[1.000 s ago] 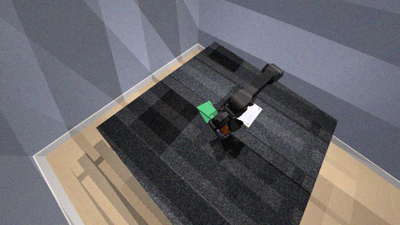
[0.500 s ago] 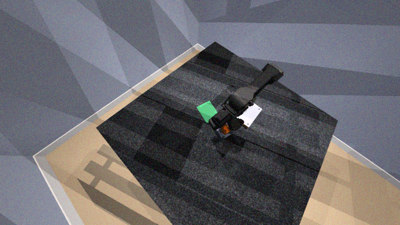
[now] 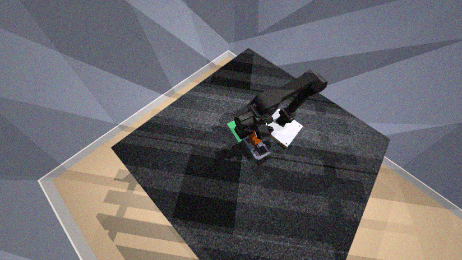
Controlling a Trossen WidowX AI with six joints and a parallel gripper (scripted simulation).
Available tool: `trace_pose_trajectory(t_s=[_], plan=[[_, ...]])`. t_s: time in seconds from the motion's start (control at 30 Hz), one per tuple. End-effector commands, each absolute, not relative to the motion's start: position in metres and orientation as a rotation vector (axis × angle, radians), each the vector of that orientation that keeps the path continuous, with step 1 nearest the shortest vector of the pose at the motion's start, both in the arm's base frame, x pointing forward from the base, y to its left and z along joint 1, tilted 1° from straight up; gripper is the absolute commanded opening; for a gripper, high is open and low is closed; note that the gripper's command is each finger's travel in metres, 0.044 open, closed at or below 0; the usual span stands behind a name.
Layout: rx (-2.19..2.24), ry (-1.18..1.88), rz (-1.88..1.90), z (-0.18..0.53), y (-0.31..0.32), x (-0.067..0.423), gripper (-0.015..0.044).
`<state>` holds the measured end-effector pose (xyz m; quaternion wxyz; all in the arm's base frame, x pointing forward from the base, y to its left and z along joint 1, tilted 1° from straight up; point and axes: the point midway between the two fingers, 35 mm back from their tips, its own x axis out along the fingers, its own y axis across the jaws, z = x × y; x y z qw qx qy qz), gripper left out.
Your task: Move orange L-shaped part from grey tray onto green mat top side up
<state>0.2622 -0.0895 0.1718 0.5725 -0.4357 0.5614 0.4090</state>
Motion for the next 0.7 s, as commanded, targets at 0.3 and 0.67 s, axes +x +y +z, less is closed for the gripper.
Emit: trace_pose_trajectory(t_s=[0.3,0.67], plan=[[-1.027,1.316,0.959,0.172,-0.141,0.241,0.0],[-1.03,1.321,0.958,0.173,-0.185,0.221,0.0]])
